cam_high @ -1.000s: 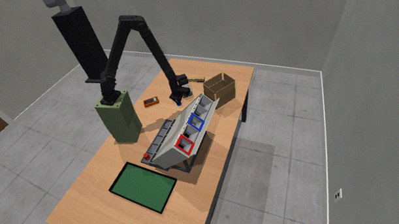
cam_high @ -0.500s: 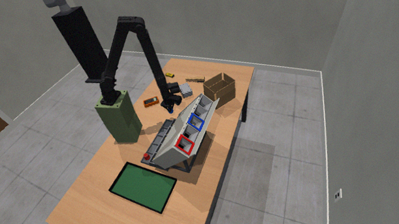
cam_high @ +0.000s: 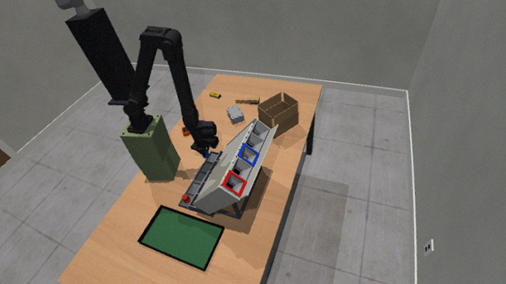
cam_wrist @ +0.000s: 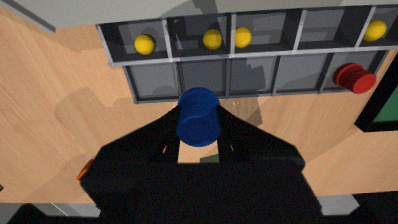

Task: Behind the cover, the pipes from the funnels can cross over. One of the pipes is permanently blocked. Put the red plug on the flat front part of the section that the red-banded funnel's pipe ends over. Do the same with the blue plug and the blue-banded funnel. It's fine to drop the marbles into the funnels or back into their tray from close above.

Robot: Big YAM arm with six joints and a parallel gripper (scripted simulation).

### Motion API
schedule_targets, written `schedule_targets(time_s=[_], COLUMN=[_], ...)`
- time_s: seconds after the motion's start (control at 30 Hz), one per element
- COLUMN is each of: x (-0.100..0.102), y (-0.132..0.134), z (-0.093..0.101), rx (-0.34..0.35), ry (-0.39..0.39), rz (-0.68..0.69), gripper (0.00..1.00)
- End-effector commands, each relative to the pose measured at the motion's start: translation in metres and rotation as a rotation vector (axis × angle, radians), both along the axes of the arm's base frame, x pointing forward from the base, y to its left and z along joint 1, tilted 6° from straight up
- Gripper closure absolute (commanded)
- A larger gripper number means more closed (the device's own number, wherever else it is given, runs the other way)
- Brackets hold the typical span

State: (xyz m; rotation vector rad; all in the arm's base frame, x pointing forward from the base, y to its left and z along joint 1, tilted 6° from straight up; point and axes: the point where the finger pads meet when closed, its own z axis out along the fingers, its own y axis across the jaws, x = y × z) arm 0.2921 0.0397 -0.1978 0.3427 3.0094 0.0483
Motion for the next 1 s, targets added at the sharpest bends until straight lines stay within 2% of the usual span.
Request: schedule_targets(time_s=[0.0,0.17,0.23,0.73,0.97], x=[-0.012,-0.028,-0.028,-0.055,-0.055], y=[-0.031,-0.072,-0.072,-0.146,-0.146], z=[0.001,-0.001,-0.001,-0.001,-0.001], rx=[-0.002,-0.007,-0.007,-0.01,-0.011], ry=[-0.005,0.002,0.002,0.002,0.002], rz=[0.048,0.045,0.045,0.067,0.066], gripper=[1.0,1.0,1.0,1.0,1.0])
